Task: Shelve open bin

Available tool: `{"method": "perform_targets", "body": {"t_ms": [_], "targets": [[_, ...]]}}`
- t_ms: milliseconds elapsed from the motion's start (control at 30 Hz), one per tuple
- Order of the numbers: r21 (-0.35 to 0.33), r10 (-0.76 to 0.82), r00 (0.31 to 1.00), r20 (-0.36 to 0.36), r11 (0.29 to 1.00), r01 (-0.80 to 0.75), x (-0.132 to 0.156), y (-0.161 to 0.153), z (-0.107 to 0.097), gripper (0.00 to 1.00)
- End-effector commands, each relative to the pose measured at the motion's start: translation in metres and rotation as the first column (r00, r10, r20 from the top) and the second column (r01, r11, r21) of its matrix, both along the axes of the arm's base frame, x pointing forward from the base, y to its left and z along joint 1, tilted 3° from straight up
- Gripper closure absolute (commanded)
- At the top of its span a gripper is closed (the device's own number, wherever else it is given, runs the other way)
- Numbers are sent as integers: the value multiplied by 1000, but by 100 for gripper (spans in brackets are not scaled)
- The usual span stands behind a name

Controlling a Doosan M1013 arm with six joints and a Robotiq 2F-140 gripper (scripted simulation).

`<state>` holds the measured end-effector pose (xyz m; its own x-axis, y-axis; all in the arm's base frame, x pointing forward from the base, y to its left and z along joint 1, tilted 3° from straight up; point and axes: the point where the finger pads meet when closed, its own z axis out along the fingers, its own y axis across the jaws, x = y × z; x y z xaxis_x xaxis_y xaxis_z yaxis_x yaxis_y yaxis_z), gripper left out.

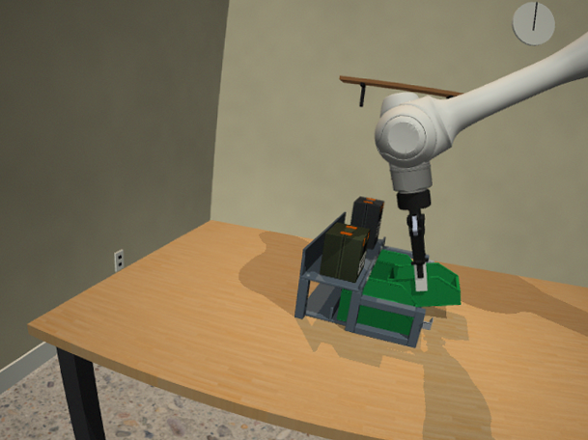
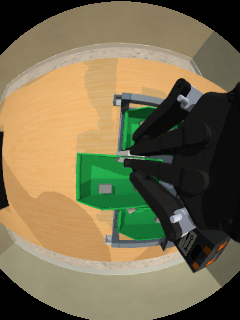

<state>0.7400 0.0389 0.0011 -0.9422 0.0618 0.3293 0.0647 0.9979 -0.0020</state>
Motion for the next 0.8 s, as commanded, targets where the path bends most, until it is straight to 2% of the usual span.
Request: {"method": "perform_targets", "body": {"t_ms": [0, 767], "targets": [[3, 1, 1000, -2, 1000, -1, -1, -2, -2, 100], [2, 1, 1000, 14, 1000, -1, 2, -2, -3, 100]]}}
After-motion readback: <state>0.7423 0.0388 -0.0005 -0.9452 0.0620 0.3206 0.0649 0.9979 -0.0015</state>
